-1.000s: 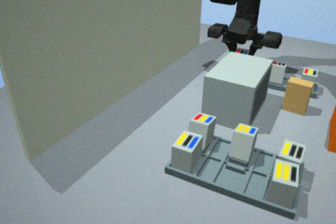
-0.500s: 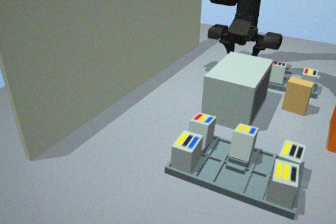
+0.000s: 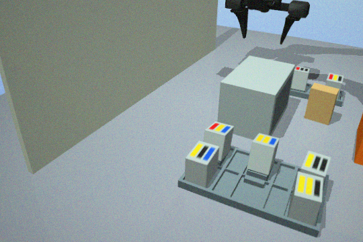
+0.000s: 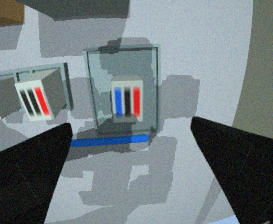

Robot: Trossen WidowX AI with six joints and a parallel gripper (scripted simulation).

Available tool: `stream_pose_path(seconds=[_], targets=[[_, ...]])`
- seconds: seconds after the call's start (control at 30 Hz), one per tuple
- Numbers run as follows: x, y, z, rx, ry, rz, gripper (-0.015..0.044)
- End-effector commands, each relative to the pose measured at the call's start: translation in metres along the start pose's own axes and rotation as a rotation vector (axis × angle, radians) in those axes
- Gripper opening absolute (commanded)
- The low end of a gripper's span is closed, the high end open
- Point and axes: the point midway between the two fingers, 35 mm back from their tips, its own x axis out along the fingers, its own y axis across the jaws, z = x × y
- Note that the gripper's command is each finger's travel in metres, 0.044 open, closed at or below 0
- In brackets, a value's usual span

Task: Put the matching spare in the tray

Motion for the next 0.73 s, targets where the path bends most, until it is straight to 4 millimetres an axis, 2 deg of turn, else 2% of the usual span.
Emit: stream_pose_path(seconds=[0.0,0.7], targets=[[-0.0261,0.0037,-0.0028,0.005,0.009,-0.003,0.0440],[-0.0220,0.0015,-0.0011,0.001,0.003,-0.014,0.0440]])
